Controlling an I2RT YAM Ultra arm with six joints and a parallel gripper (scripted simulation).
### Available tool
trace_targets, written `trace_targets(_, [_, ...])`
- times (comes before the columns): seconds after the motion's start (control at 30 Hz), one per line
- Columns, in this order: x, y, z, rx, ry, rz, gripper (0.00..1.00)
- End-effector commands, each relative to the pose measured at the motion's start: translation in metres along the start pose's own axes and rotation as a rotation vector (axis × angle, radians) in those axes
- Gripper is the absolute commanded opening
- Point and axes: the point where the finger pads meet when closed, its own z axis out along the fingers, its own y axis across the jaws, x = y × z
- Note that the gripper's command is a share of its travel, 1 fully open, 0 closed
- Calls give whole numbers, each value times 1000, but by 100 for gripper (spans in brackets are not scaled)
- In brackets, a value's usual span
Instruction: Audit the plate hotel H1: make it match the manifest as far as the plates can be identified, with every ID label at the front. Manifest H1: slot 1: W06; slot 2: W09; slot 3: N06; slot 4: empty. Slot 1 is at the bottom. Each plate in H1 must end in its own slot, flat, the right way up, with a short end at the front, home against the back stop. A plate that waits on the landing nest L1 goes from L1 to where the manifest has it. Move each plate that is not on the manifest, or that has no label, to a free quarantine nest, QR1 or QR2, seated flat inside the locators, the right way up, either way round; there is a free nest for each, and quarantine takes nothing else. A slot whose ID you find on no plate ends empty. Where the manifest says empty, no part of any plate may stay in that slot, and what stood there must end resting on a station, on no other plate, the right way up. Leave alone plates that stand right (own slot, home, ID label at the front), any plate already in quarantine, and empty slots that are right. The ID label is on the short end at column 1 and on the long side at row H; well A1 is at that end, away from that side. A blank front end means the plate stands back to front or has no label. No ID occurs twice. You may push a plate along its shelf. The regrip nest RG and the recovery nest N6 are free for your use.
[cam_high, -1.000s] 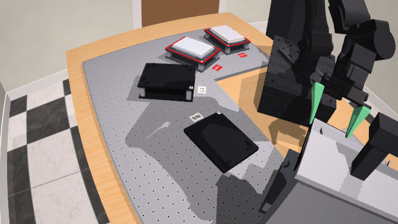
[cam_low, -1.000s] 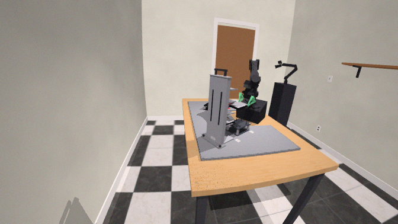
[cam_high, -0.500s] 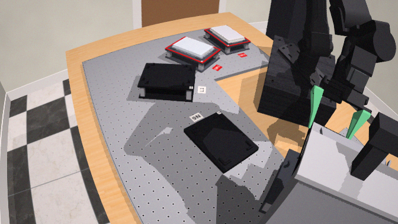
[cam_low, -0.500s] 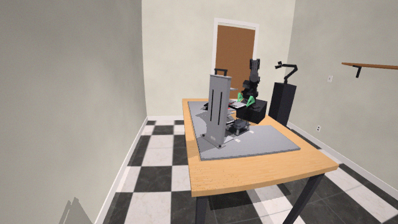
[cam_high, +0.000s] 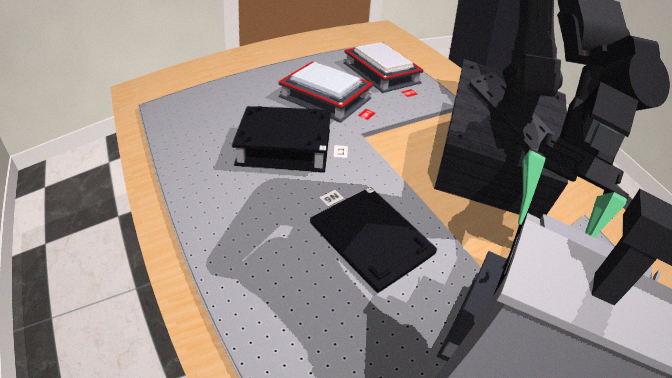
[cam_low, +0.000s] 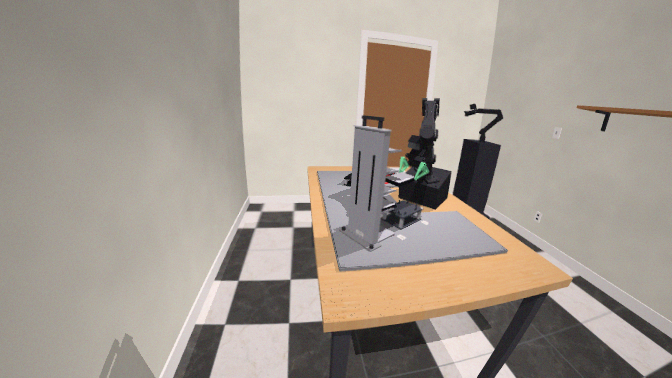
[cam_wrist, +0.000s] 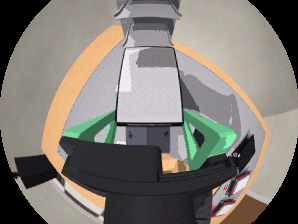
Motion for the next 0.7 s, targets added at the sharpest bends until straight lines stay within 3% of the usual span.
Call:
trace_targets(0.0, [-23,4,1,-14,-47,17,86])
trace_targets(0.67, [-36,4,13,-13,-48,16,86])
